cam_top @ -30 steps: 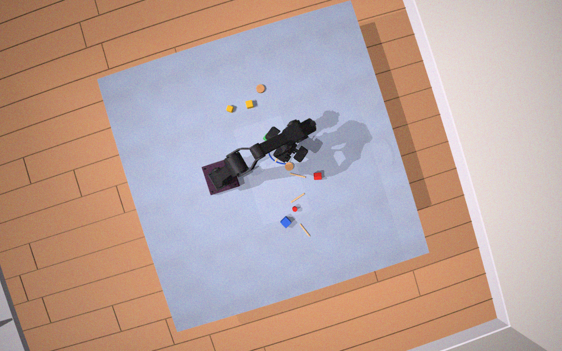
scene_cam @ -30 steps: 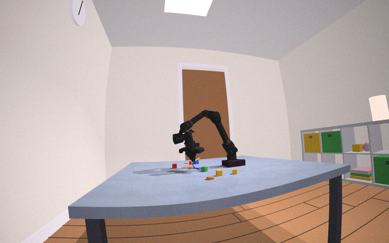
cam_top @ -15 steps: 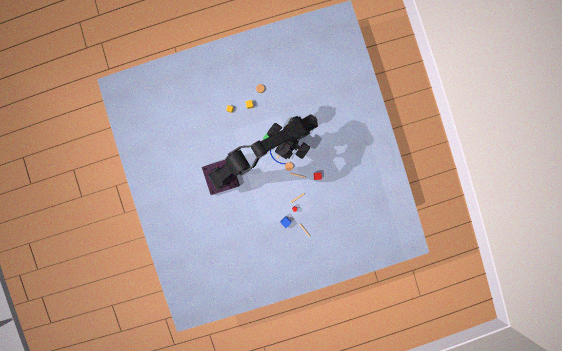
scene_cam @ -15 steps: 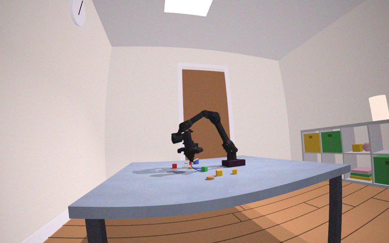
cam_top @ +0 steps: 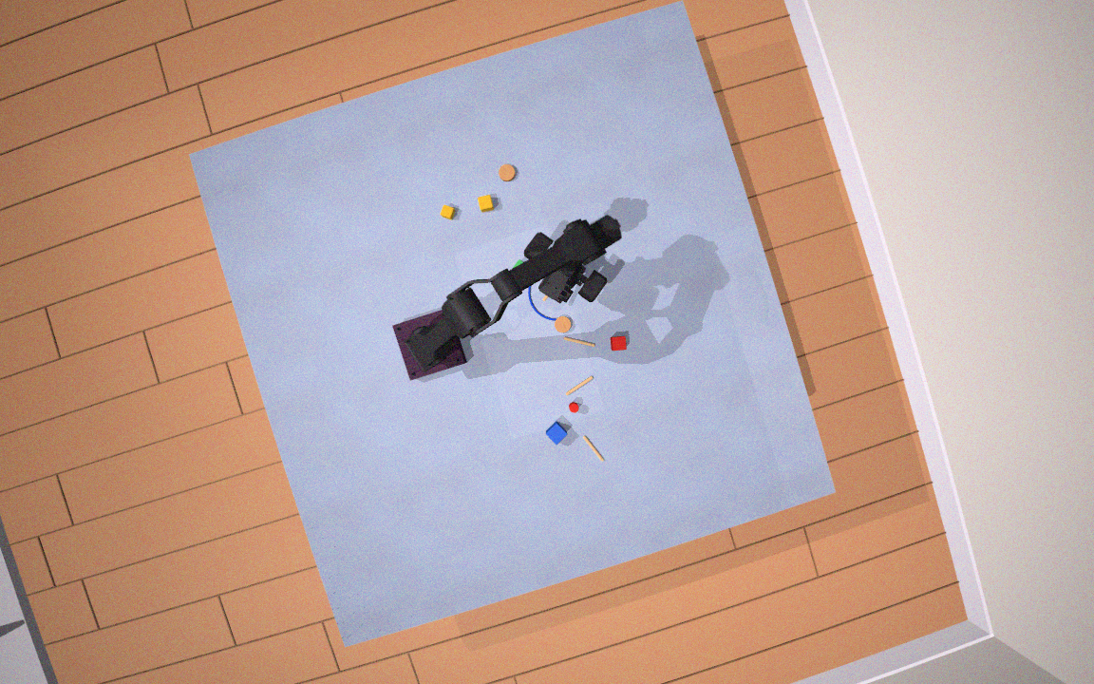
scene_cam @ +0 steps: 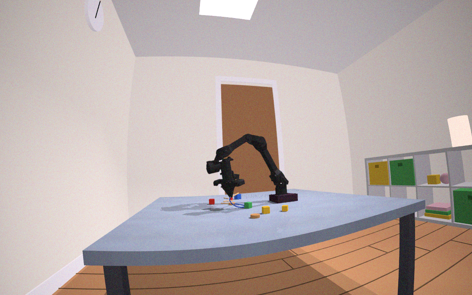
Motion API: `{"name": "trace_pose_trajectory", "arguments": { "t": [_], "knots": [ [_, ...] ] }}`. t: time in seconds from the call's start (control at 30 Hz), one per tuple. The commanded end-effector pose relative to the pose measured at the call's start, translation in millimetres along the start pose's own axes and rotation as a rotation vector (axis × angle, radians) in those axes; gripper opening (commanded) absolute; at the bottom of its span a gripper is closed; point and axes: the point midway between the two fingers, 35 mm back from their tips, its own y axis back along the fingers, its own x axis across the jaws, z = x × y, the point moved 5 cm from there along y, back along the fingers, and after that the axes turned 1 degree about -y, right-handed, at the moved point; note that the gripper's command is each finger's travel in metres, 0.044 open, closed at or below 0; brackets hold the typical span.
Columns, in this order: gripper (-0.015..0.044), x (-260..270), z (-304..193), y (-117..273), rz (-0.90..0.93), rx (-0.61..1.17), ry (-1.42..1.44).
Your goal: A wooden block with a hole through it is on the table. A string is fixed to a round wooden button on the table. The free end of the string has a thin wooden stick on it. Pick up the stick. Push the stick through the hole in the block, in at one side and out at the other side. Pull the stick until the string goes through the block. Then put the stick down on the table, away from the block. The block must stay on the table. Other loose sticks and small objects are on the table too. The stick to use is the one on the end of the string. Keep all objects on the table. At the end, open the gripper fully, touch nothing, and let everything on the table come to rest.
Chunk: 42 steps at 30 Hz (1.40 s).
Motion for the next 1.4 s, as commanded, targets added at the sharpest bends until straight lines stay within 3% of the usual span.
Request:
{"name": "trace_pose_trajectory", "arguments": {
  "t": [0.0,1.37],
  "knots": [
    [0.0,-2,-7,2,-0.001,0.017,0.0],
    [0.0,-15,-52,13,-0.003,0.105,-0.014]
  ]
}}
